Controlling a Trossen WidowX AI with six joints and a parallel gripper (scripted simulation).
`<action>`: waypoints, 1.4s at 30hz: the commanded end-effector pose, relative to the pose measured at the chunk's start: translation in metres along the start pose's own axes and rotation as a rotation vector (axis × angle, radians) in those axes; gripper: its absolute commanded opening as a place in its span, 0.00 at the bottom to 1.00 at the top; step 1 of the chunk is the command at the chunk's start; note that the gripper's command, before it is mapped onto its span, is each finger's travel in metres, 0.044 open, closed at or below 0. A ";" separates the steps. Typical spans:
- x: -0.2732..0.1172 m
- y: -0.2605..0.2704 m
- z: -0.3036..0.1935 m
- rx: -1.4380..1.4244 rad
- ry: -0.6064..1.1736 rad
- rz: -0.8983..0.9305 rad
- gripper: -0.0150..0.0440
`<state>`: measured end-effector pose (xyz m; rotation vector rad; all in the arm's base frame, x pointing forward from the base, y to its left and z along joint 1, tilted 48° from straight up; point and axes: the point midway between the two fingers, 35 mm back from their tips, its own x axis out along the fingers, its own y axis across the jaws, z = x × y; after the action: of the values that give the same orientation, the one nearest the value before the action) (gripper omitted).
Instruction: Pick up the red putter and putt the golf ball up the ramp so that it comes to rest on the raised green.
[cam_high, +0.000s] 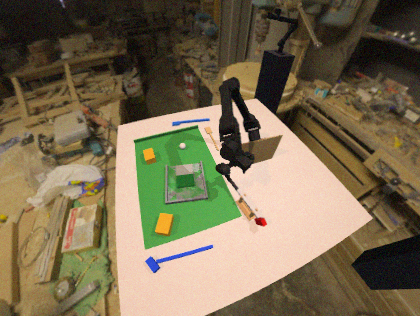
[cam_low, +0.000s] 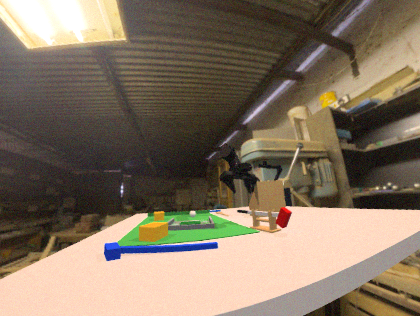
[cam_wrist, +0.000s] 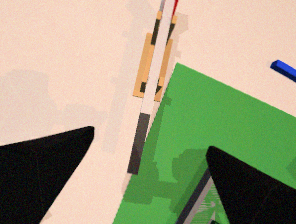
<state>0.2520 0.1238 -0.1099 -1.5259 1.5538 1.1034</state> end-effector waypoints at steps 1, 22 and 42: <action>0.036 0.004 -0.028 0.066 0.110 0.047 1.00; 0.082 0.009 -0.047 0.070 0.119 0.050 1.00; 0.101 0.010 -0.054 0.077 0.115 0.052 0.96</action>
<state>0.2389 0.0318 -0.1792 -1.5272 1.7030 0.9880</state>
